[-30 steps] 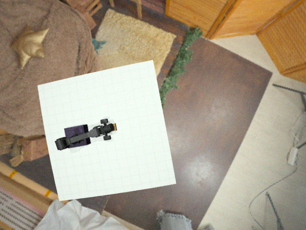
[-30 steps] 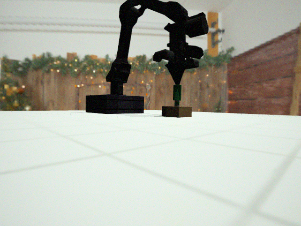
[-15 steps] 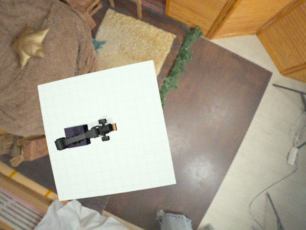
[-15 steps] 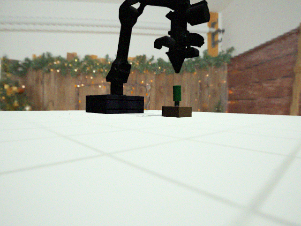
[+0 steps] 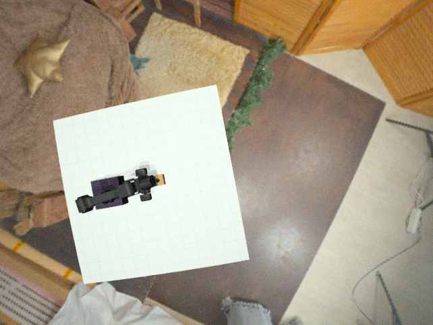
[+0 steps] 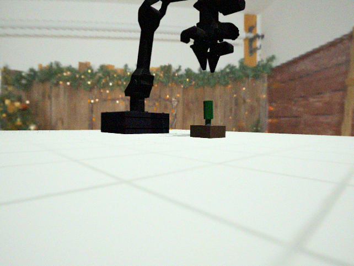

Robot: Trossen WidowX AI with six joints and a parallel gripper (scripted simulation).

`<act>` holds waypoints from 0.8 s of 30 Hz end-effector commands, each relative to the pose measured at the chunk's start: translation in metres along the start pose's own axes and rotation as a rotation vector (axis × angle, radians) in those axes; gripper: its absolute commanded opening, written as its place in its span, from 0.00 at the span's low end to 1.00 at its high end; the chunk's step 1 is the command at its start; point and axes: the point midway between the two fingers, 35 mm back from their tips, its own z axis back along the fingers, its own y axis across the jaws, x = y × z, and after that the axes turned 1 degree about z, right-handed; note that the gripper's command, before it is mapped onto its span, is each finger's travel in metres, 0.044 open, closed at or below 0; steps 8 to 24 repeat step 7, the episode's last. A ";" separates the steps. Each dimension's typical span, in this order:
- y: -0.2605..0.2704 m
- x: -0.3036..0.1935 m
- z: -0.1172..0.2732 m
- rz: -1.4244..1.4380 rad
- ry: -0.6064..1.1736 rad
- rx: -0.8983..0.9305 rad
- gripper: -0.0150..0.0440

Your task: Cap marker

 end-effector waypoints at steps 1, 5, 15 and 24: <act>0.000 0.000 0.001 -0.002 -0.001 0.000 0.74; 0.000 0.000 0.001 -0.002 -0.001 0.000 0.92; 0.000 0.000 0.001 -0.002 -0.001 0.000 1.00; 0.000 0.000 0.001 -0.002 -0.001 0.000 1.00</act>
